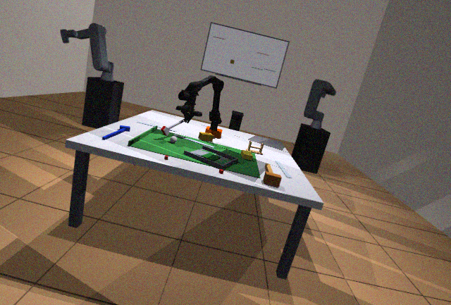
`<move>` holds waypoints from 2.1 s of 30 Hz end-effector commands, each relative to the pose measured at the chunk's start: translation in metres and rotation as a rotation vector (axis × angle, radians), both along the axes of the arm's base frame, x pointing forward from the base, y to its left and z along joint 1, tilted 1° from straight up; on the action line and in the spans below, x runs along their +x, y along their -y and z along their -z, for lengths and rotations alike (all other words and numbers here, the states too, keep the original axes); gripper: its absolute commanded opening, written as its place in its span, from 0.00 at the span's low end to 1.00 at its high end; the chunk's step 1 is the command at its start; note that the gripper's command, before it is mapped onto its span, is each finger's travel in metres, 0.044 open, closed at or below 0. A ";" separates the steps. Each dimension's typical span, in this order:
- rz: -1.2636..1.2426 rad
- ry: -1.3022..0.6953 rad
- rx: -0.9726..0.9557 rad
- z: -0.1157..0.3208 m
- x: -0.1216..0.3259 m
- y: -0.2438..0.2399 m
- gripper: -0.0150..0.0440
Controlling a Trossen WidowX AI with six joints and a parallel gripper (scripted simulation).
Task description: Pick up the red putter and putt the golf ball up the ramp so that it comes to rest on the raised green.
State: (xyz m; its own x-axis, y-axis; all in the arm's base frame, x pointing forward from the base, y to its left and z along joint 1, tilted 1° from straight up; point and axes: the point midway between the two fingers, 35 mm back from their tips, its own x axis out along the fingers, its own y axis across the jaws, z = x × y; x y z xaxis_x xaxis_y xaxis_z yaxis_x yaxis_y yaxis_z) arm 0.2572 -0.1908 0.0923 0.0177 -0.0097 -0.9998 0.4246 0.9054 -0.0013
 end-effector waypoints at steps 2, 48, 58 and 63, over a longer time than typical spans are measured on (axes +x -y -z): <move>0.004 0.001 -0.003 0.008 0.000 0.001 0.25; 0.007 -0.001 0.002 0.028 0.017 -0.020 0.25; 0.004 0.005 0.006 0.028 0.046 -0.098 0.25; 0.004 0.005 0.006 0.015 0.047 -0.098 0.25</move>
